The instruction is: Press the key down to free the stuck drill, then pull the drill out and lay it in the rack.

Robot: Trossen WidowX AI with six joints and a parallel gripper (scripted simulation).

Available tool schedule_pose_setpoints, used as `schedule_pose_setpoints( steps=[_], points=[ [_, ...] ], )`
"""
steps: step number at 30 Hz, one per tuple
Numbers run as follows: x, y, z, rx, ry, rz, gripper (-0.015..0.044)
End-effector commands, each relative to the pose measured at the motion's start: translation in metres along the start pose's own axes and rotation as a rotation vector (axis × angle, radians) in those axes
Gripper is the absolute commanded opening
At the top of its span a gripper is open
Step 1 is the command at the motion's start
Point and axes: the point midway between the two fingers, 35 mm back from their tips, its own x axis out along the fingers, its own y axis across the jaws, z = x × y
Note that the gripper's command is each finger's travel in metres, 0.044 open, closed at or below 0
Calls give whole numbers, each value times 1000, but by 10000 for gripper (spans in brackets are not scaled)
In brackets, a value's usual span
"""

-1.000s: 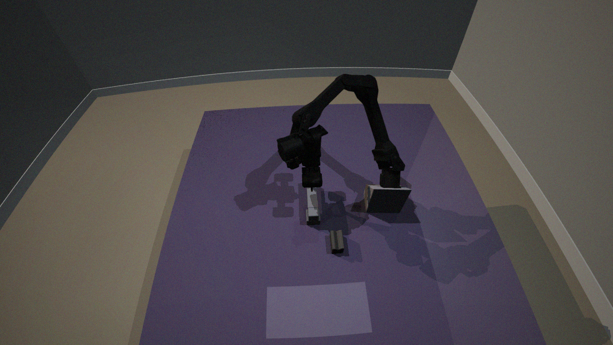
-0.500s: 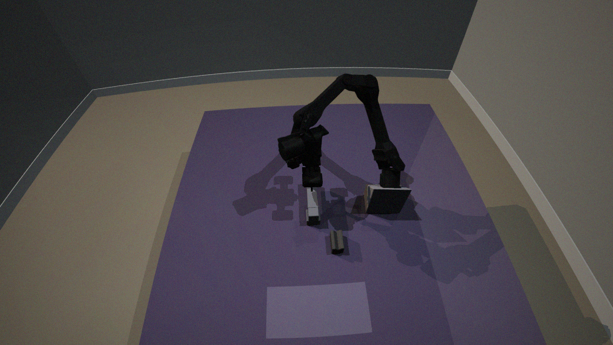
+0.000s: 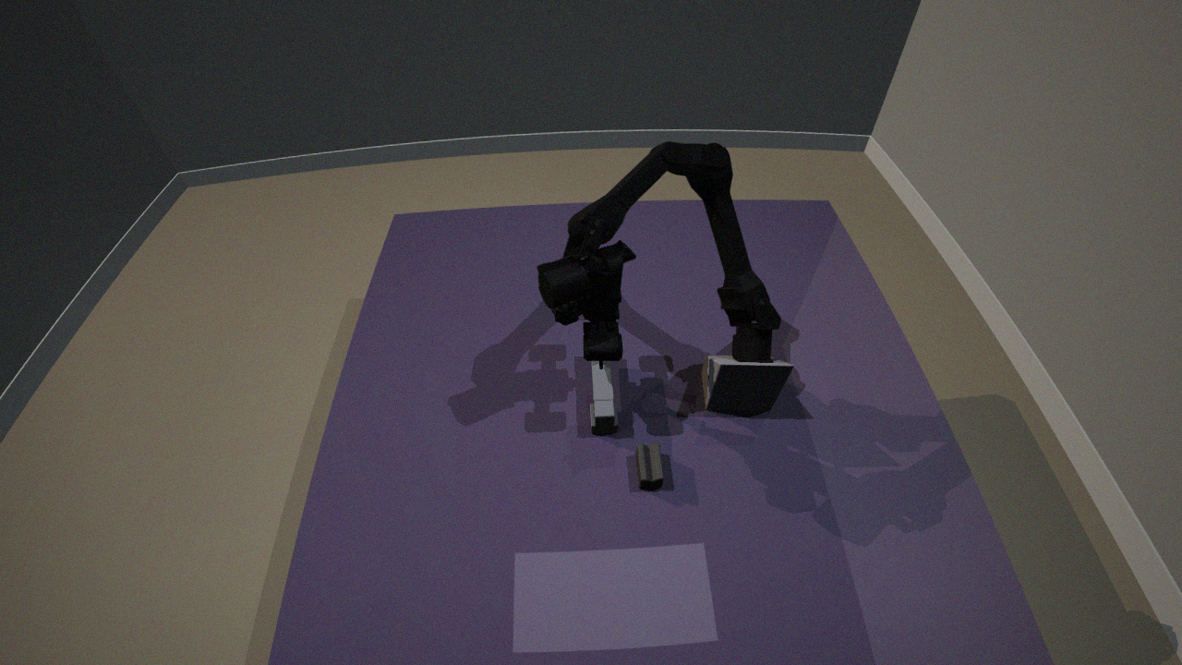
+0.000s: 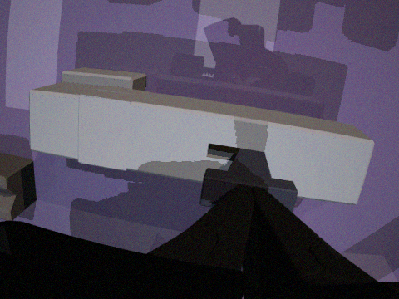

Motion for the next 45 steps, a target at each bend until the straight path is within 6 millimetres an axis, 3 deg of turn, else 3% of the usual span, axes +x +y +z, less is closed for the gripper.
schedule_pose_setpoints(
  steps=[1,31,35,41,44,45],
  points=[
    [15,0,-7,-9,43,-9,0],
    [31,-2,-9,-9,43,-10,0],
    [12,-1,-4,-9,42,-7,105],
    [-44,1,1,-9,44,-7,263],
    [-46,1,1,-9,44,-7,341],
    [-36,2,1,-27,26,-4,368]
  ],
)
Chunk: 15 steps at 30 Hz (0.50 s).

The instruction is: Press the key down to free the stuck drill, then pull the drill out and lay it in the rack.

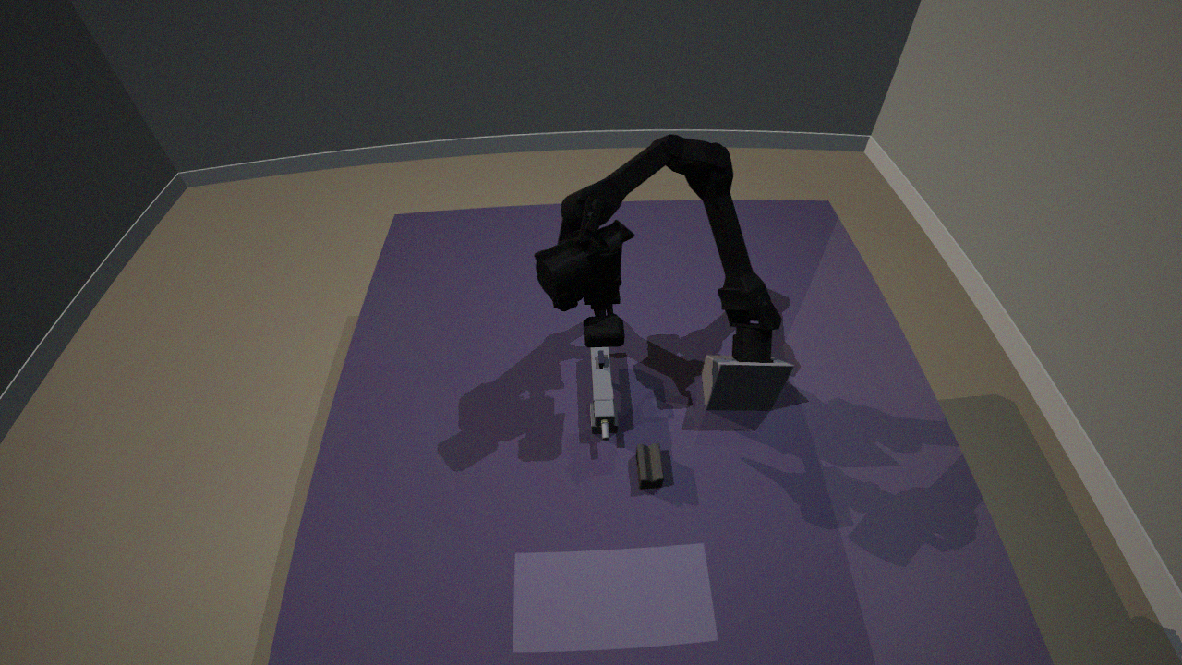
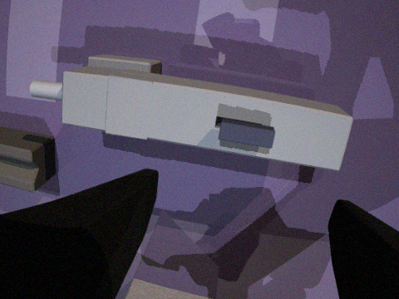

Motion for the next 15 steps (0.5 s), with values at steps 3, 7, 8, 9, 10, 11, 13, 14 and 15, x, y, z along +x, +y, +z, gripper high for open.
schedule_pose_setpoints(
  steps=[3,7,8,9,10,11,13,14,15],
  points=[
    [16,27,5,-255,5,1,440],
    [39,71,10,-677,8,5,440],
    [46,82,10,-782,8,6,440],
    [52,92,9,-888,9,7,440],
    [59,103,8,-993,9,8,440],
    [63,109,8,-1055,10,9,440],
    [71,120,6,-1170,10,10,440],
    [74,126,5,-1227,11,11,440],
    [78,131,4,-1283,11,11,440]
  ],
)
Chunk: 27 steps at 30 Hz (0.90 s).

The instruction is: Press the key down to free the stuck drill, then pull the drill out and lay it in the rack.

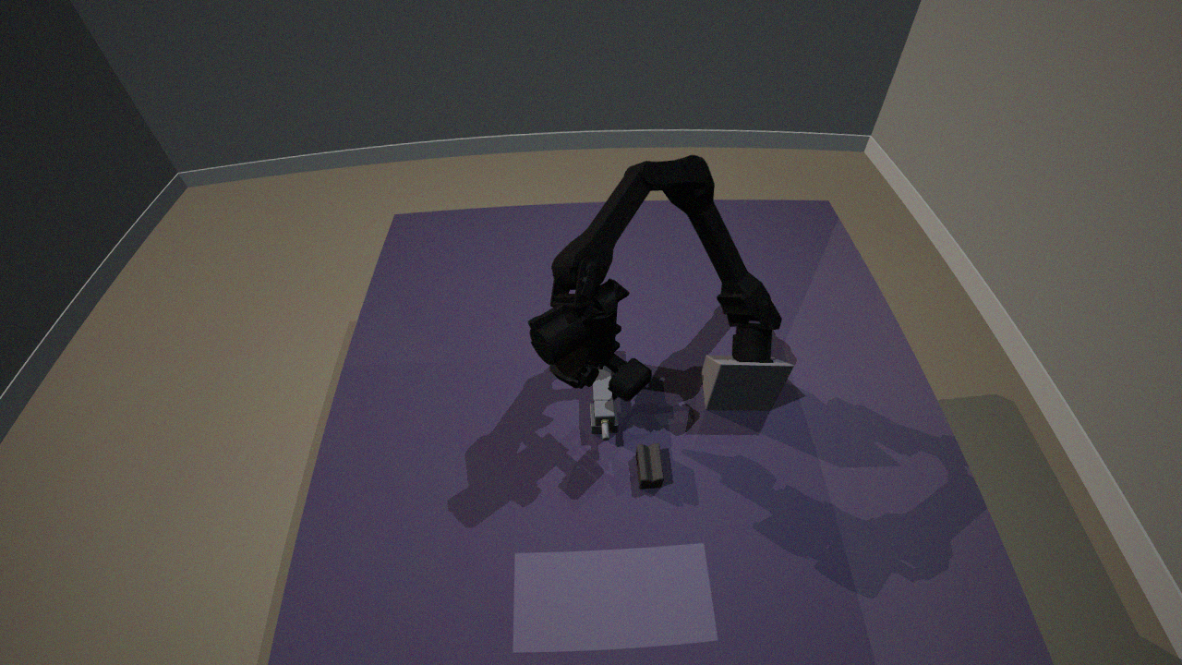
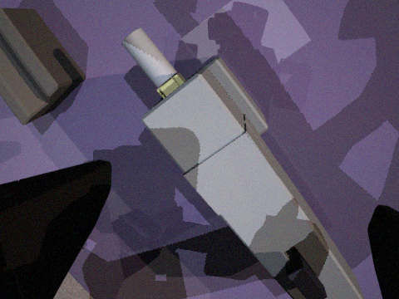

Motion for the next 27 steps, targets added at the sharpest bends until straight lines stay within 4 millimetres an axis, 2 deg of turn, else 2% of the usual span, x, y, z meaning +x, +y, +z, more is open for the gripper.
schedule_pose_setpoints(
  steps=[1,6,27],
  points=[
    [39,47,34,-574,6,12,440],
    [55,66,44,-801,6,15,440],
    [57,66,44,-801,6,15,440]
  ],
)
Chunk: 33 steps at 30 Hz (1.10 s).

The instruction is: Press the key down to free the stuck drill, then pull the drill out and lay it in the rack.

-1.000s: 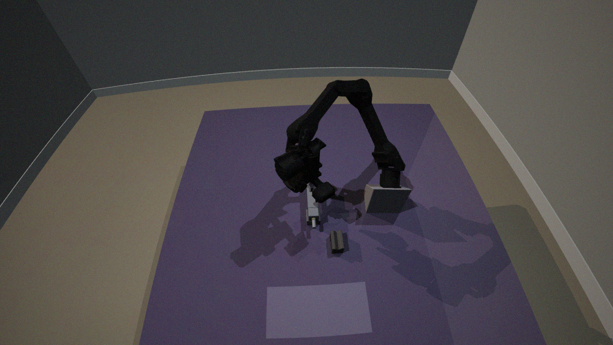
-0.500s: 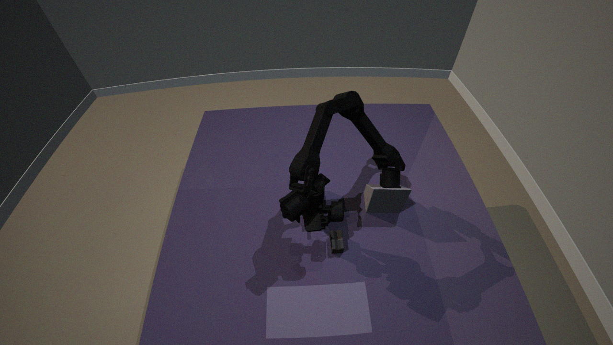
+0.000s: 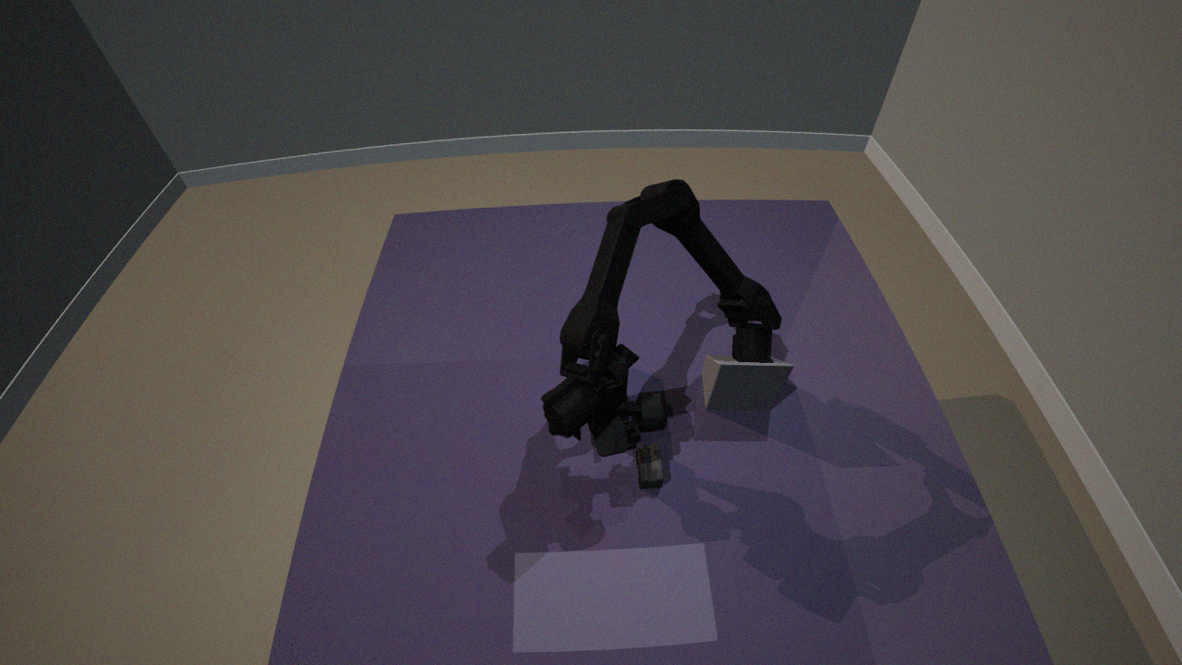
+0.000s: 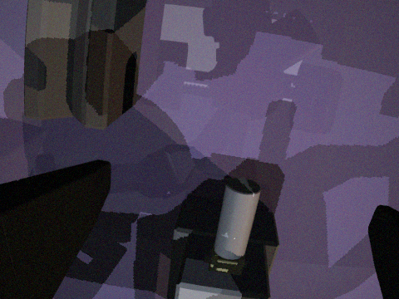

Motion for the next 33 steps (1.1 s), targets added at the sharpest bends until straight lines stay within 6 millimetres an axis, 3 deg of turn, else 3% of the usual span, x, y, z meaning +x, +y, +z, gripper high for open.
schedule_pose_setpoints(
  steps=[1,33],
  points=[
    [3,0,0,-4,-2,2,440],
    [51,1,-14,-3,2,2,440]
  ],
)
